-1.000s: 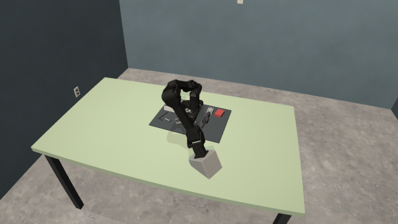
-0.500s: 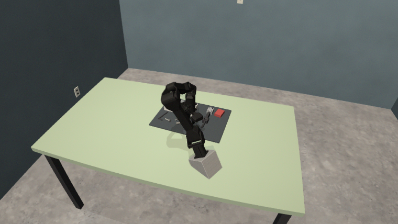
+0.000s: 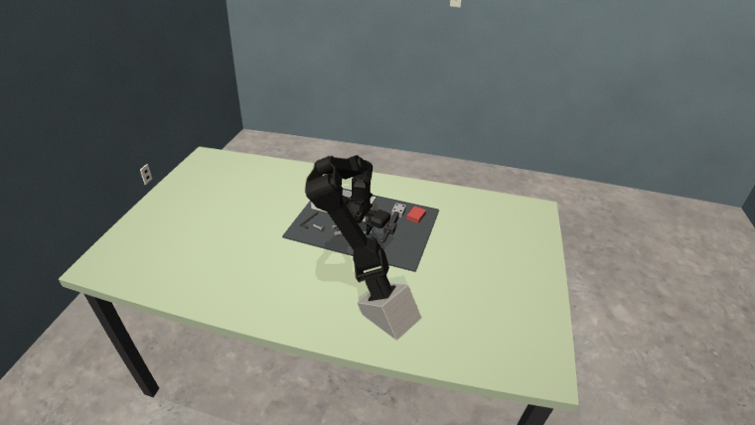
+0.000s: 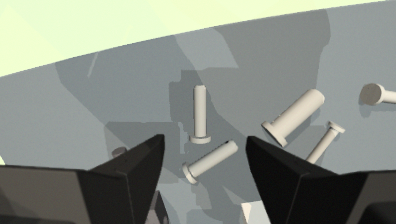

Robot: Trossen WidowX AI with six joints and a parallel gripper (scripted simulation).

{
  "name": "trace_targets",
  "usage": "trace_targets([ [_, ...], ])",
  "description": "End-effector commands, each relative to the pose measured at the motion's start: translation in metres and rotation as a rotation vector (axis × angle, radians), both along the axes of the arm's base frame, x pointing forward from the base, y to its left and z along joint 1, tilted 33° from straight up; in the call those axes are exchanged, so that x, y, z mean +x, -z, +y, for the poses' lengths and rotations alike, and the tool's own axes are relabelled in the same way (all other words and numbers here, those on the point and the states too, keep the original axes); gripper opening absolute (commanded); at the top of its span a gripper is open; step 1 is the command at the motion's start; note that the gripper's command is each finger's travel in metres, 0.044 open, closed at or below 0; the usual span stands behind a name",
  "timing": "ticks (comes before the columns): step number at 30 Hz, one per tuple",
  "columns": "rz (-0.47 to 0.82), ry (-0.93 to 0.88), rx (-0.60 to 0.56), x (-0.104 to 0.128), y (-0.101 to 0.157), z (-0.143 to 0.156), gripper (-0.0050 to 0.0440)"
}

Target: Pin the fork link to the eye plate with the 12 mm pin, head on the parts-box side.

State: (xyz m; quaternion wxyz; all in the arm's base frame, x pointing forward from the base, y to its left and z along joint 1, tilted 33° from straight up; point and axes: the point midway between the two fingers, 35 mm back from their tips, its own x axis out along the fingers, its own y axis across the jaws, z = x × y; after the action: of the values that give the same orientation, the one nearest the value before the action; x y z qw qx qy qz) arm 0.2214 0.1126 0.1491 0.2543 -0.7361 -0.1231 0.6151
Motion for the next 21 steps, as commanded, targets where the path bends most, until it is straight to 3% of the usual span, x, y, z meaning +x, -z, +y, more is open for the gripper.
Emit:
trace_targets([
  [1,-0.013,-0.009,0.003,0.0008,-0.0032,-0.0002,0.025],
  [3,-0.013,-0.009,0.003,0.0009,-0.0032,-0.0002,0.025],
  [4,-0.013,-0.009,0.003,0.0009,-0.0032,-0.0002,0.008],
  [21,-0.012,-0.008,0.003,0.0009,-0.0032,-0.0002,0.008],
])
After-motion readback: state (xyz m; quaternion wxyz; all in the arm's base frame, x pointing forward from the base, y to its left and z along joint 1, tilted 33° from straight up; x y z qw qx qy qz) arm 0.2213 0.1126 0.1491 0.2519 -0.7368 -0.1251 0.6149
